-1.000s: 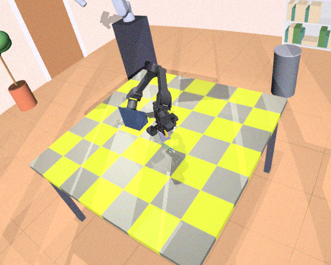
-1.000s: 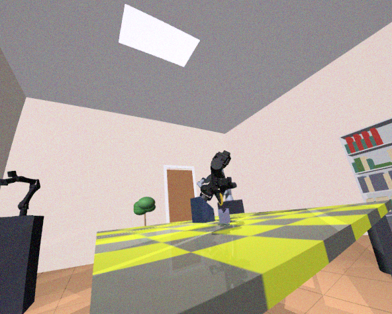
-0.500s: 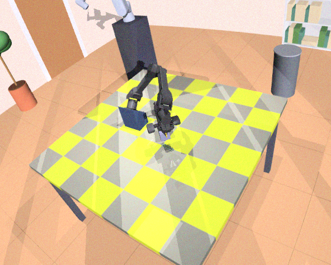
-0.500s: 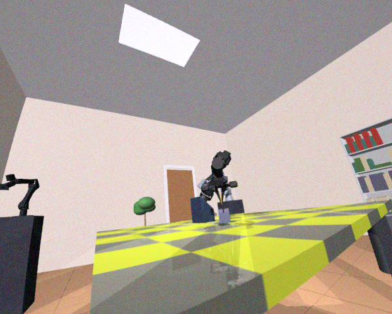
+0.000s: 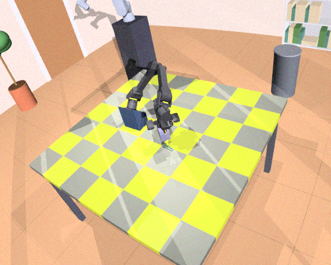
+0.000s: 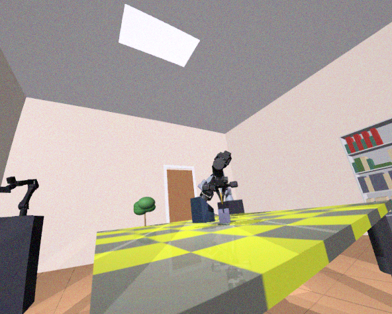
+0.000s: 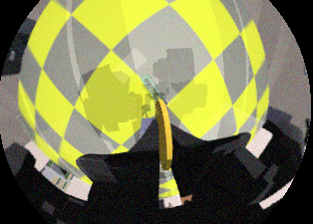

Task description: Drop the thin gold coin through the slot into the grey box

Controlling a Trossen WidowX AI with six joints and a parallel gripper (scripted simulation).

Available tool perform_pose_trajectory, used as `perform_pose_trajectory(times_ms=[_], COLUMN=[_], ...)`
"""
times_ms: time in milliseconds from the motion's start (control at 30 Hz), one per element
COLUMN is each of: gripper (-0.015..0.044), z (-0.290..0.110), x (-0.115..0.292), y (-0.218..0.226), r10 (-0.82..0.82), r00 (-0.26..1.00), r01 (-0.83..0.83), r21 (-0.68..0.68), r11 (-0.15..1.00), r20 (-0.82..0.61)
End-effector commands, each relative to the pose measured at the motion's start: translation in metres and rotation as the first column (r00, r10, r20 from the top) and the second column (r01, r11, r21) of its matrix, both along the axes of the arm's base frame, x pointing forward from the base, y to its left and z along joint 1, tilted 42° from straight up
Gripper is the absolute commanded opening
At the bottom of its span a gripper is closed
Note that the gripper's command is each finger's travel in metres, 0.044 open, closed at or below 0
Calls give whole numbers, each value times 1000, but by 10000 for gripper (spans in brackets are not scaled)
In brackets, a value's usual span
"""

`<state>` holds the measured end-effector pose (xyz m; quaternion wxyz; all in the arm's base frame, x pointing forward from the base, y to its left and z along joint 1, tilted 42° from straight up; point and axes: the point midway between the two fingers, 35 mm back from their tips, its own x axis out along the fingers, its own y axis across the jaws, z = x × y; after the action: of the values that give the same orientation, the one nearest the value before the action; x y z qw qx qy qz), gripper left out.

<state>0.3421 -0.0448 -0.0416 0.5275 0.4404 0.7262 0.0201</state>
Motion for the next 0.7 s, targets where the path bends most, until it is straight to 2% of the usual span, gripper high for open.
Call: perform_pose_trajectory(times_ms=[0,667], gripper=[0,0], z=[6,28], x=[-6,-46], y=[4,27], r10=[-5,-5], r00=[1000,1000], r01=[5,5], r21=[1,3], r11=[1000,1000], r20=[-1,-4])
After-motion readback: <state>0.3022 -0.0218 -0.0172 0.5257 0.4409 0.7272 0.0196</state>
